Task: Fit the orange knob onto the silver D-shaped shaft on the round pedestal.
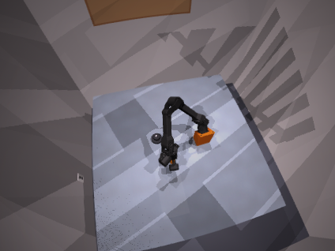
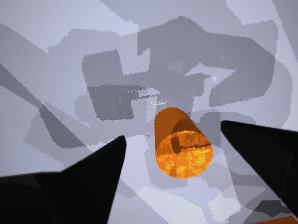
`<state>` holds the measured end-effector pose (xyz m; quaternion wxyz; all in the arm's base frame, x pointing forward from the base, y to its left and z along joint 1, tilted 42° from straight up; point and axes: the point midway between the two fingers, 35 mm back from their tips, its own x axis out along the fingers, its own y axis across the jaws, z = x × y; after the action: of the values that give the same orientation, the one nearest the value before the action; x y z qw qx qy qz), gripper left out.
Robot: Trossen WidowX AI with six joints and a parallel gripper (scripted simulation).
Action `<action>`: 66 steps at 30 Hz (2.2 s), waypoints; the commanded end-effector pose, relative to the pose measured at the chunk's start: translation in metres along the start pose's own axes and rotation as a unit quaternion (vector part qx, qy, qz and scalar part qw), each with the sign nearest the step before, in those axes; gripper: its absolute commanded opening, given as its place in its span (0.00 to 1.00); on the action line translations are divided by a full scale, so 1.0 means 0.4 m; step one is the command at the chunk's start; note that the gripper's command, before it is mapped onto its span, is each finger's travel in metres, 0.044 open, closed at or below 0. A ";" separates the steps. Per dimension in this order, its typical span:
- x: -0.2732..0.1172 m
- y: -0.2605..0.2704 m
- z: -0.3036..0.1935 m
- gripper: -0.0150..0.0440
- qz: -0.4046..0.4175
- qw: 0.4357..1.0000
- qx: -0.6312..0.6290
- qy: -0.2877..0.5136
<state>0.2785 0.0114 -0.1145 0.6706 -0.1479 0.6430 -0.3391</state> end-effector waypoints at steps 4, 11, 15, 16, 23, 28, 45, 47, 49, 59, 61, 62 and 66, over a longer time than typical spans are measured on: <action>0.035 -0.007 -0.009 1.00 -0.006 1.000 -0.006 0.002; 0.059 -0.009 -0.012 1.00 -0.007 1.000 -0.006 0.002; 0.060 -0.009 -0.012 0.87 -0.007 1.000 -0.006 0.002; 0.060 -0.009 -0.012 0.82 -0.007 1.000 -0.006 0.002; 0.060 -0.009 -0.012 0.54 -0.007 1.000 -0.006 0.002; 0.060 -0.009 -0.012 0.49 -0.007 1.000 -0.006 0.002; -0.201 0.009 0.002 0.25 -0.002 1.000 -0.007 0.002; -0.242 0.005 -0.003 0.25 -0.002 1.000 -0.007 0.003; -0.279 0.000 -0.009 0.25 -0.003 1.000 -0.007 0.003; -0.292 -0.005 -0.010 0.25 0.008 1.000 -0.009 0.002; -0.297 -0.009 -0.009 0.25 0.021 1.000 -0.010 0.002; -0.300 -0.011 -0.008 0.25 0.029 1.000 -0.010 0.003; -0.314 -0.021 -0.005 0.25 0.063 0.998 -0.011 0.003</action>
<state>0.2827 0.0860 -0.0194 0.6799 -0.1286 0.6517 -0.3104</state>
